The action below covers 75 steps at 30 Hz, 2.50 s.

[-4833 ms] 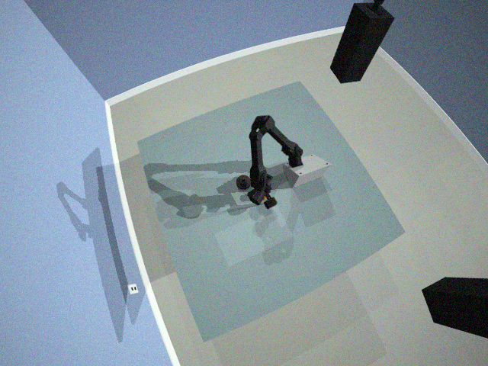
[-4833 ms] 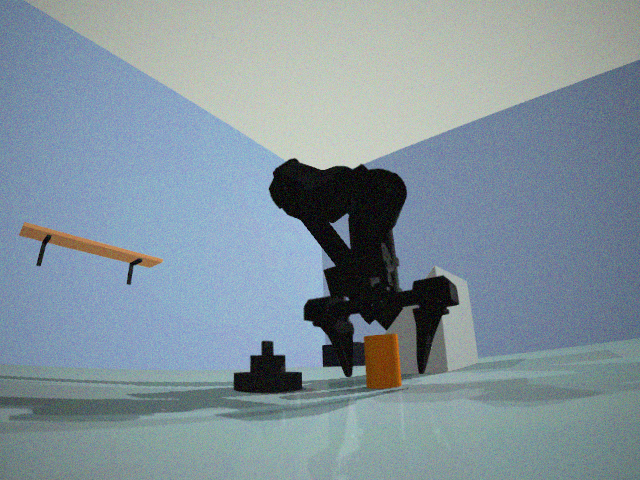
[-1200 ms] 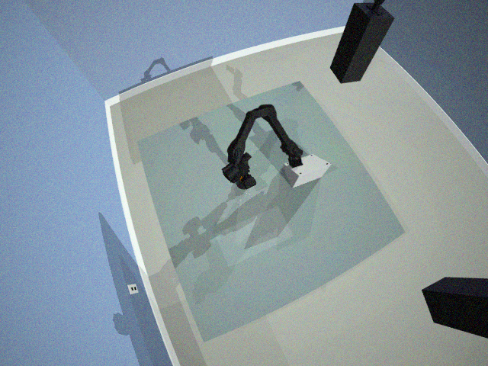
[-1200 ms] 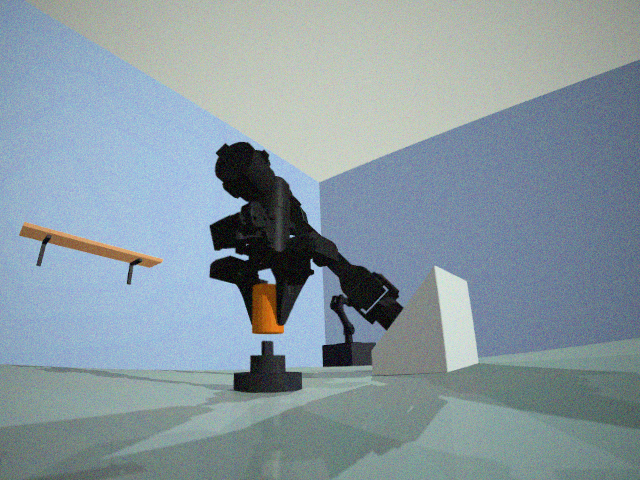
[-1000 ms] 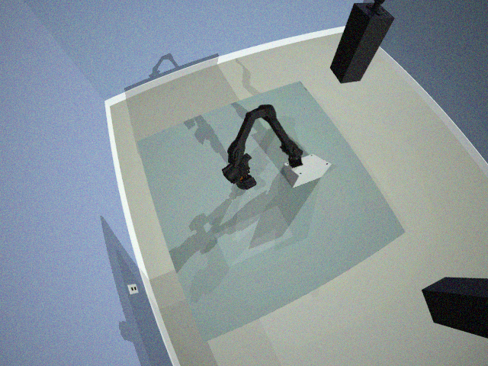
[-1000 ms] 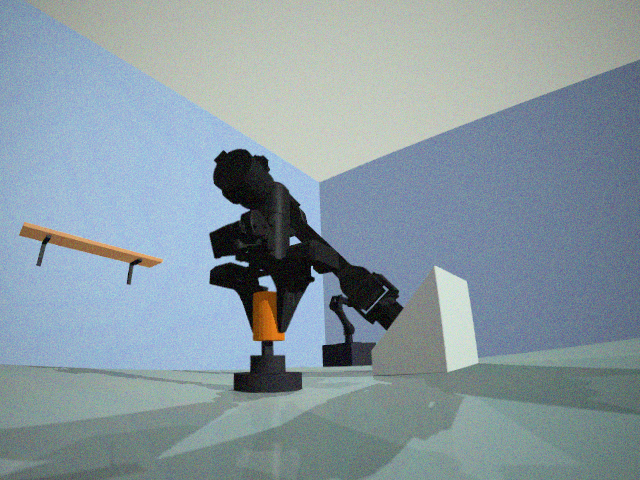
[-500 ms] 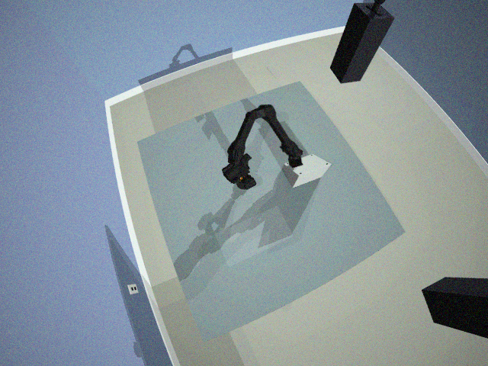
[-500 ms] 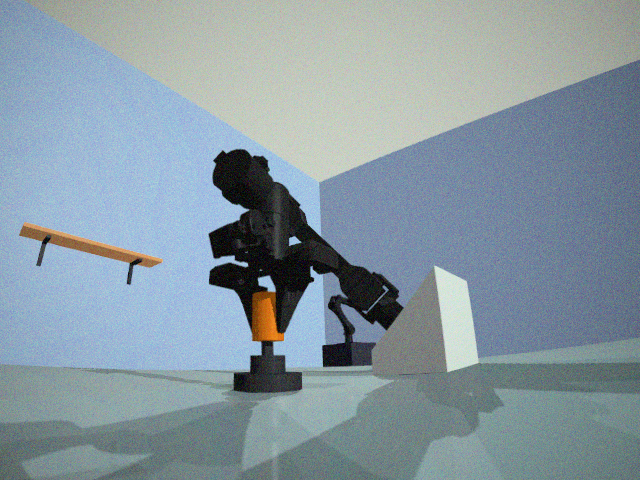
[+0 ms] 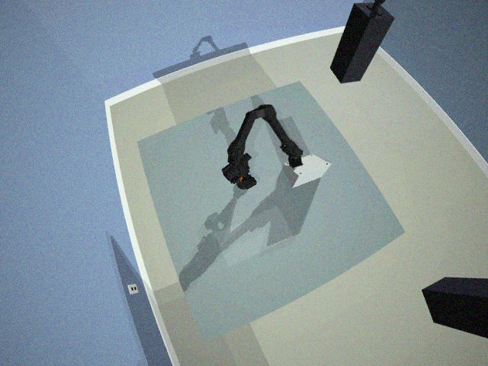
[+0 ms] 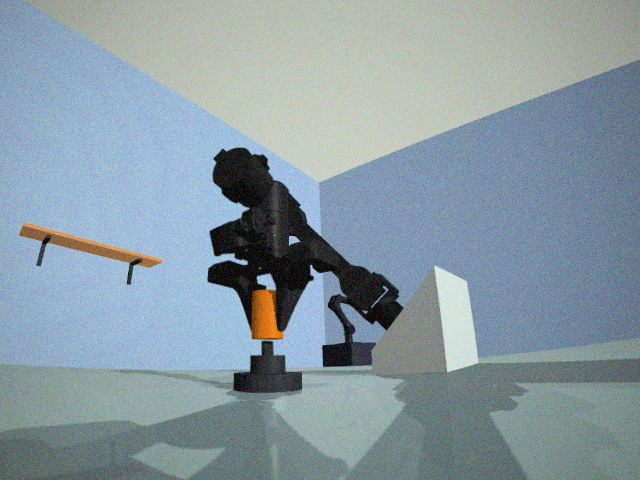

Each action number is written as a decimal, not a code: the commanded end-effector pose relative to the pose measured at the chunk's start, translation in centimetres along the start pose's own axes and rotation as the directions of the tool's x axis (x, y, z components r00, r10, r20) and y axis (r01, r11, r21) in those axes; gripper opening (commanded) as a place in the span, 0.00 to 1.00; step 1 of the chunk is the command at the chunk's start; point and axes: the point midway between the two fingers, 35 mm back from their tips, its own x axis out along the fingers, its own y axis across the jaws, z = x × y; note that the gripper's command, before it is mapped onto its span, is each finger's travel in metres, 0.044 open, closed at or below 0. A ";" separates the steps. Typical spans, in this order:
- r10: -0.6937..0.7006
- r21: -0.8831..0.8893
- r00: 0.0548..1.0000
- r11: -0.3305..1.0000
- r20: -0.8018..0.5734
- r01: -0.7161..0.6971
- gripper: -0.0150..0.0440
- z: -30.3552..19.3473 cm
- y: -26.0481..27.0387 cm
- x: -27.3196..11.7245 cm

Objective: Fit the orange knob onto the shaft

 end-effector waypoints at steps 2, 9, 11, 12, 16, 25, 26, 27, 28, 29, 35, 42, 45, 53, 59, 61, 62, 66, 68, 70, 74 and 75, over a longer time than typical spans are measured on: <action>-0.003 -0.133 1.000 0.991 0.002 0.003 0.25 0.1 0.0 -0.1; -0.003 -0.174 1.000 0.985 0.002 0.004 0.25 0.0 0.0 0.2; -0.003 -0.174 1.000 0.985 0.002 0.004 0.25 0.0 0.0 0.3; -0.003 -0.174 1.000 0.985 0.002 0.004 0.25 0.0 0.0 0.3; -0.003 -0.174 1.000 0.985 0.002 0.004 0.25 0.0 0.0 0.3; -0.003 -0.174 1.000 0.985 0.002 0.004 0.25 0.1 0.0 0.0; -0.003 -0.174 1.000 0.985 0.002 0.004 0.25 0.1 0.0 -0.1; -0.003 -0.174 1.000 0.985 0.002 0.004 0.25 0.1 0.0 -0.1; -0.003 -0.183 1.000 0.983 0.002 0.004 0.25 0.1 0.0 -0.1; -0.003 -0.199 1.000 0.980 0.002 0.004 0.25 0.1 0.0 -0.1; -0.003 -0.373 1.000 0.928 0.002 0.004 0.25 0.0 0.1 0.1; -0.003 -0.375 1.000 0.927 0.002 0.004 0.25 0.1 -0.1 0.3; -0.003 -0.375 1.000 0.927 0.002 0.004 0.25 0.0 0.0 0.3; -0.003 -0.375 1.000 0.927 0.002 0.004 0.25 0.1 0.0 0.1; -0.003 -0.424 1.000 0.906 0.002 0.004 0.25 0.1 0.0 -0.1; -0.003 -0.487 1.000 0.873 0.002 0.004 0.25 0.1 0.0 -0.1; -0.003 -0.525 1.000 0.851 0.002 0.004 0.25 0.1 0.0 0.0; -0.003 -0.560 1.000 0.829 0.002 0.004 0.25 0.0 0.0 0.2; -0.003 -0.560 1.000 0.829 0.002 0.004 0.25 0.0 0.0 0.2; -0.003 -0.560 1.000 0.829 0.002 0.004 0.25 0.1 0.0 0.3; -0.003 -0.560 1.000 0.829 0.002 0.004 0.25 0.1 -0.1 0.3; -0.003 -0.560 1.000 0.829 0.002 0.004 0.25 0.1 -0.1 0.3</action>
